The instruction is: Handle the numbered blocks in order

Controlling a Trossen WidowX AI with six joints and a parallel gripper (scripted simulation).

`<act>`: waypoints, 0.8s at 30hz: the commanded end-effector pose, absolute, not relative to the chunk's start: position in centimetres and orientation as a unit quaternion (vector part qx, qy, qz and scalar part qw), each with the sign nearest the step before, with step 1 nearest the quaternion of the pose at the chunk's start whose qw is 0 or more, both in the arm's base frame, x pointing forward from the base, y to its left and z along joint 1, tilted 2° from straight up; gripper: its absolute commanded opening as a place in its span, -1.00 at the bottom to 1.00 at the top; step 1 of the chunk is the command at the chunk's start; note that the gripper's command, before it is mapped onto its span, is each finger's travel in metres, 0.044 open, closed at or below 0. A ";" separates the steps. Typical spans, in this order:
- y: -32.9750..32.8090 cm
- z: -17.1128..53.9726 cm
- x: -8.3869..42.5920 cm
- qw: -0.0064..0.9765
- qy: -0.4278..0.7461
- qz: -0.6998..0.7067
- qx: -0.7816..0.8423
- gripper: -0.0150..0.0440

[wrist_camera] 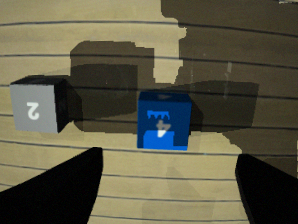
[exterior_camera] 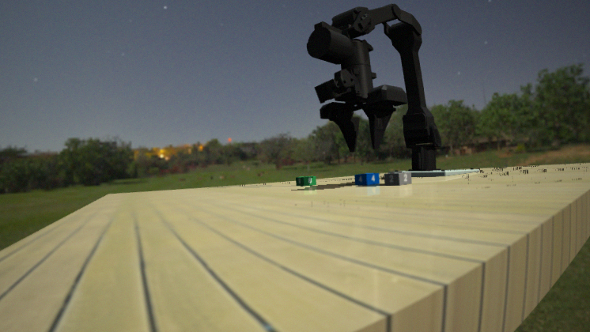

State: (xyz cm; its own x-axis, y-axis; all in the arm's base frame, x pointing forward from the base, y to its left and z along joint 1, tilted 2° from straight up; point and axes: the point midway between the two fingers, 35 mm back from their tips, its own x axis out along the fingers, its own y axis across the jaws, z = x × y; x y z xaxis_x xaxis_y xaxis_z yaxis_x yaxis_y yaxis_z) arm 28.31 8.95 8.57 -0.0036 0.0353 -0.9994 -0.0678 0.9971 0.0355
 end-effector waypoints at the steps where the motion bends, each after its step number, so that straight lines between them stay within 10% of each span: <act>1: 9.0 6.8 28.0 0.704 0.709 0.038 -0.012 0.81; 24: 9.1 3.7 28.0 0.704 0.709 0.038 -0.012 0.86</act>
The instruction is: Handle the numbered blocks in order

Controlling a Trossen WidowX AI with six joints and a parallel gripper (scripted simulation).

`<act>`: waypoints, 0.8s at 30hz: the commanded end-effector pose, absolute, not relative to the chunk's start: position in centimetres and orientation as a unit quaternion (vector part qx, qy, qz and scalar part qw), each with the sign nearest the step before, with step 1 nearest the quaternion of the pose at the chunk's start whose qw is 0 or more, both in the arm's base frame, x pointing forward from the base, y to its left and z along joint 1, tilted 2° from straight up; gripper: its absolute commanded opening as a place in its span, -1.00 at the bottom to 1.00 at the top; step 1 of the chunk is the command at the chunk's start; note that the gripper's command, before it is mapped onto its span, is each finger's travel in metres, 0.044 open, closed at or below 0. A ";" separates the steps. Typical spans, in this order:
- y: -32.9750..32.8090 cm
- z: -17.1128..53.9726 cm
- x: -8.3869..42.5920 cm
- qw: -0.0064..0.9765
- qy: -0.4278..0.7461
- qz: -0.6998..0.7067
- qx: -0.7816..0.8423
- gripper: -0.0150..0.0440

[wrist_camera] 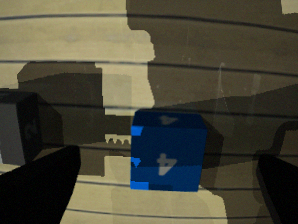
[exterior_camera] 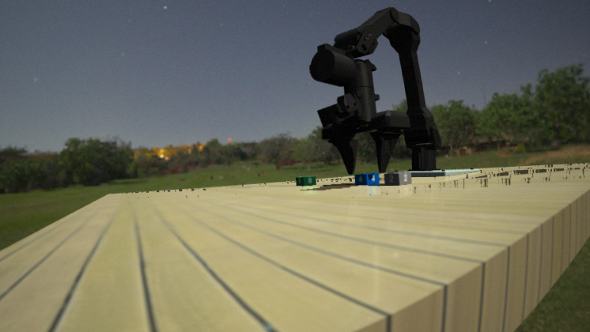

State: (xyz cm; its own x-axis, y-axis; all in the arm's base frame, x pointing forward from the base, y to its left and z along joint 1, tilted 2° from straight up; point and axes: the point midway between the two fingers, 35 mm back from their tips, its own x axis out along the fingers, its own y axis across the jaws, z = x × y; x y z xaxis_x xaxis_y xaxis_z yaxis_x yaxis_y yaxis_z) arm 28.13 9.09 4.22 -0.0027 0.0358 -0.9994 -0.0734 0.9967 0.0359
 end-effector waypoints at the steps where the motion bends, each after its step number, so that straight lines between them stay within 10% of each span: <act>1: 9.1 3.5 28.0 0.704 0.709 0.038 -0.012 0.86; 5: 9.1 3.1 28.0 0.704 0.709 0.038 -0.012 0.86; 16: 9.1 3.1 28.0 0.704 0.709 0.038 -0.012 -0.08; 24: 9.1 3.1 28.0 0.704 0.709 0.038 -0.012 -0.08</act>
